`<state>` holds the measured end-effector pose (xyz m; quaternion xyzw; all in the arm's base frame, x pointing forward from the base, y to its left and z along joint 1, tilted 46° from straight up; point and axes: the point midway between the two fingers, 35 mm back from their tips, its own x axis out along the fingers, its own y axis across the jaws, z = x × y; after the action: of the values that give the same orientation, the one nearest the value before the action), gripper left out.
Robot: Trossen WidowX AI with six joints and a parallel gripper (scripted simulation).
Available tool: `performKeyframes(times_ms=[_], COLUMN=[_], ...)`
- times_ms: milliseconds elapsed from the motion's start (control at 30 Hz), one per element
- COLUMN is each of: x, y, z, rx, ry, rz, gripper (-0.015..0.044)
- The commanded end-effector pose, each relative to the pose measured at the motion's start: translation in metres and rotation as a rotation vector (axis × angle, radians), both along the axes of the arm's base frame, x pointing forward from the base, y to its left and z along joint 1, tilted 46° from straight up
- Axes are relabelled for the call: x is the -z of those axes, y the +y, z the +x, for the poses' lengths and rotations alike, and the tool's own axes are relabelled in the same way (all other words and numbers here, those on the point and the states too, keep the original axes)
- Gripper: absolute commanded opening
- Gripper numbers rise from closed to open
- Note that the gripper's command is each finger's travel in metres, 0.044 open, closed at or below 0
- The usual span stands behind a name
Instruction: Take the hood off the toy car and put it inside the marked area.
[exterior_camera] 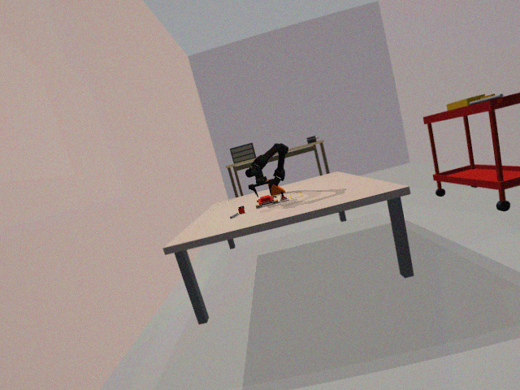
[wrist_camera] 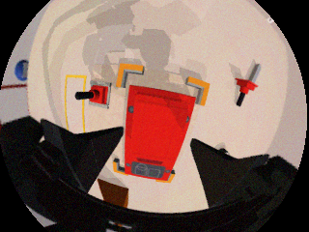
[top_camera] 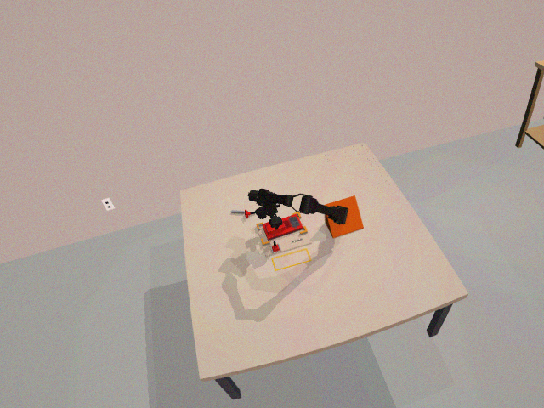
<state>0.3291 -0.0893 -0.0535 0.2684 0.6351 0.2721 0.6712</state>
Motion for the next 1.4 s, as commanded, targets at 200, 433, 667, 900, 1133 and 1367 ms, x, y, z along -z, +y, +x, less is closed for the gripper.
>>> performKeyframes(times_ms=[200,433,667,900,1133,1367], x=[0.005,0.007,0.009,0.012,0.014,0.016], y=[0.007,0.008,0.011,0.013,0.016,0.018], z=[-0.001,-0.001,-0.001,-0.001,-0.001,-0.001], rx=[0.005,0.005,0.005,0.005,0.005,0.005], ry=[0.006,0.006,0.006,0.006,0.006,0.006], rz=[0.006,0.006,0.006,0.006,0.006,0.006], gripper=[0.0440,0.0440,0.0440,0.0440,0.0440,0.0440])
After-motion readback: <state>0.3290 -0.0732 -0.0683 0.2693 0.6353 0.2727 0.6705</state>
